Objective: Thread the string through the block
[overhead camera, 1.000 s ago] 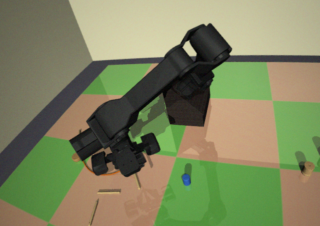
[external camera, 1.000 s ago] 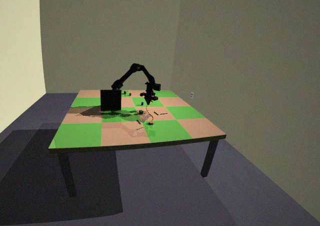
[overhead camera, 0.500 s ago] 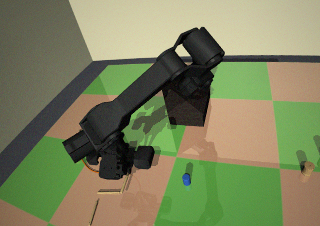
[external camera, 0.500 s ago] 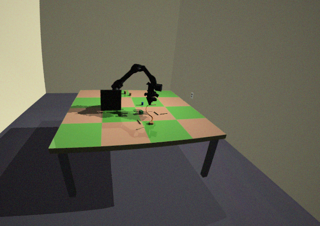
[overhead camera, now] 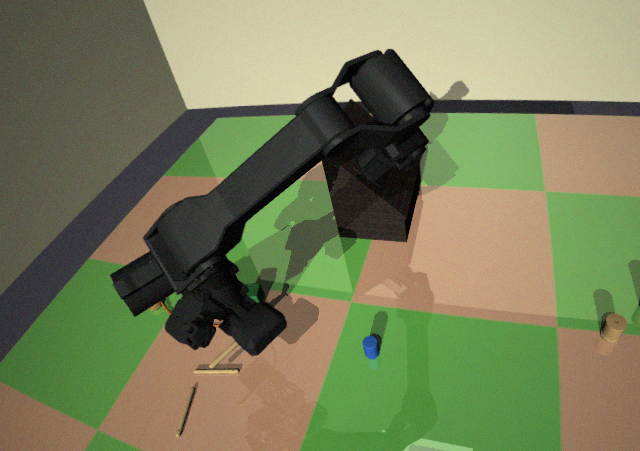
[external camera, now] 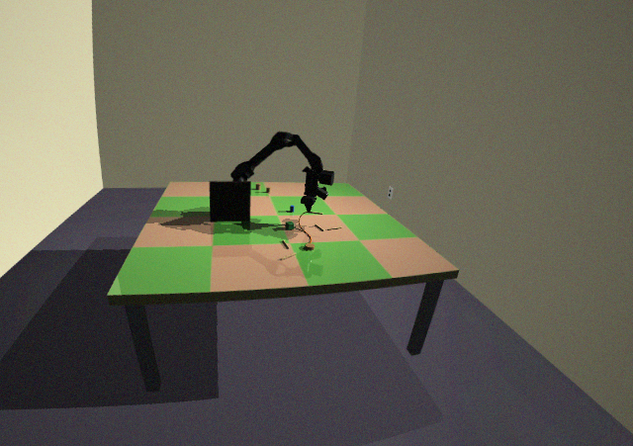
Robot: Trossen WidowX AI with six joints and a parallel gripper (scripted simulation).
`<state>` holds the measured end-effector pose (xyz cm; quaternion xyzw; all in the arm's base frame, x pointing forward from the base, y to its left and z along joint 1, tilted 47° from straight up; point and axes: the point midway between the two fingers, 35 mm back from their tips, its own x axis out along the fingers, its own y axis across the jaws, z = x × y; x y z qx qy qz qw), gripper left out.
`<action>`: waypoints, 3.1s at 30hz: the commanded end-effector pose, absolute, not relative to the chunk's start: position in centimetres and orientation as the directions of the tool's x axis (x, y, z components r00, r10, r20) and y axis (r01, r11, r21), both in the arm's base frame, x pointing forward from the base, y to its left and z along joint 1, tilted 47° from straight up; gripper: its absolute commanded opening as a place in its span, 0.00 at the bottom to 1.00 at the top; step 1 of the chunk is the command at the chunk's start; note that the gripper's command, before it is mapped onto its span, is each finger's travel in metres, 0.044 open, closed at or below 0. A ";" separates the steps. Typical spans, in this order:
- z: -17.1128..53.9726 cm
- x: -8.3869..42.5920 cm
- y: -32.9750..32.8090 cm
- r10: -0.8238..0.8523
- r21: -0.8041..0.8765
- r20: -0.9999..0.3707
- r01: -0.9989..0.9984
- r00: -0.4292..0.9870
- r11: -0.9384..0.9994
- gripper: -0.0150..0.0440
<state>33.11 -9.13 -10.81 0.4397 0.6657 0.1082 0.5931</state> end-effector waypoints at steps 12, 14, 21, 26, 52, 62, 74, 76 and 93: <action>-11.8 34.0 -10.4 0.710 0.422 -0.698 0.854 0.091 0.304 0.25; -11.9 34.1 -10.5 0.710 0.379 -0.698 0.888 0.091 0.258 0.25; -12.4 34.4 -11.0 0.710 0.218 -0.698 0.972 0.092 0.088 0.25; -12.7 34.7 -11.3 0.710 0.094 -0.698 0.995 0.093 -0.038 0.25; -14.5 35.6 -13.0 0.709 -0.511 -0.698 0.628 0.096 -0.587 0.25; -15.2 35.9 -13.6 0.709 -0.653 -0.698 0.318 0.097 -0.687 0.25; -15.4 36.1 -13.8 0.709 -0.685 -0.698 0.198 0.097 -0.701 0.25; -15.4 36.3 -13.9 0.709 -0.685 -0.698 0.199 0.097 -0.701 0.25; -15.0 38.6 -13.9 0.709 -0.684 -0.699 0.200 0.098 -0.702 0.25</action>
